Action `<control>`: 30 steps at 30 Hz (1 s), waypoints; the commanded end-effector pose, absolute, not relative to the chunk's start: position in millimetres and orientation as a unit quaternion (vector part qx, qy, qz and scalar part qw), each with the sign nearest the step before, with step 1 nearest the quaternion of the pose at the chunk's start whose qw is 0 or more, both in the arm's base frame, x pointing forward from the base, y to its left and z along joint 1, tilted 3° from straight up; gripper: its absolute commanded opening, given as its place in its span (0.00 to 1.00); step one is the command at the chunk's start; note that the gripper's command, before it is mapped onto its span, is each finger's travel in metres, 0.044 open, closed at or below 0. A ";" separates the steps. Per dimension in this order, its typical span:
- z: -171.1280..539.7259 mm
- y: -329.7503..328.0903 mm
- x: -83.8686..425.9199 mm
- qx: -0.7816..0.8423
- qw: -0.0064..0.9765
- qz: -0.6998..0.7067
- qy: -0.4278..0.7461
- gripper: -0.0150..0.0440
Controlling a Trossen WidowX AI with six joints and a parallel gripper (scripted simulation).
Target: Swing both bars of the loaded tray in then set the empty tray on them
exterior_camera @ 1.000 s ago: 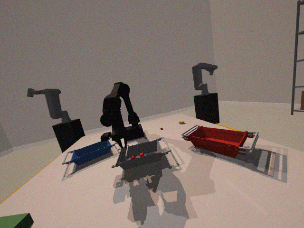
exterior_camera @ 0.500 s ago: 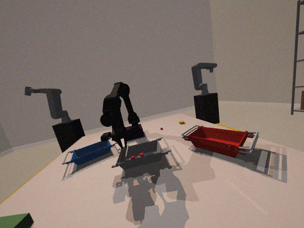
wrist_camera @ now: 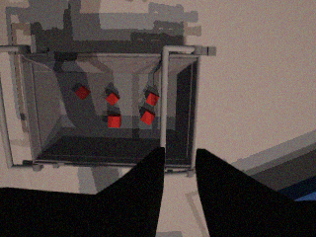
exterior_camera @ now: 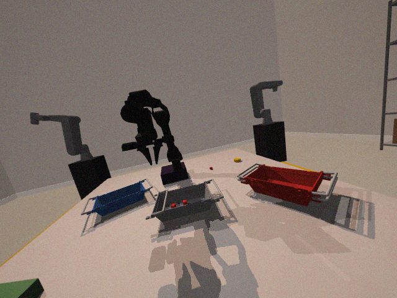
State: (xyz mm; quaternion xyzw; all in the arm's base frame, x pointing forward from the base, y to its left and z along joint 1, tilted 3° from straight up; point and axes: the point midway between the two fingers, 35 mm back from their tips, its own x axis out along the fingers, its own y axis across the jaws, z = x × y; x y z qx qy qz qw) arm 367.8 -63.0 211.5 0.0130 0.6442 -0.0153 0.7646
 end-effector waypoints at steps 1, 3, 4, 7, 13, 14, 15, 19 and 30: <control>178.8 -26.6 379.6 0.016 0.746 -0.008 0.665 0.39; 165.6 4.8 386.7 0.017 0.745 -0.006 0.667 0.39; 160.5 17.0 388.6 0.018 0.744 -0.005 0.668 0.39; 140.9 64.5 391.5 0.019 0.742 -0.003 0.670 0.39; 101.4 158.7 376.5 0.020 0.738 0.001 0.674 0.39; 97.9 166.9 373.8 0.020 0.738 0.001 0.675 0.39; 96.5 170.2 372.7 0.020 0.738 0.001 0.675 0.39; 96.3 170.5 372.6 0.020 0.738 0.001 0.675 0.39; 64.6 172.0 376.6 0.020 0.738 0.001 0.675 0.39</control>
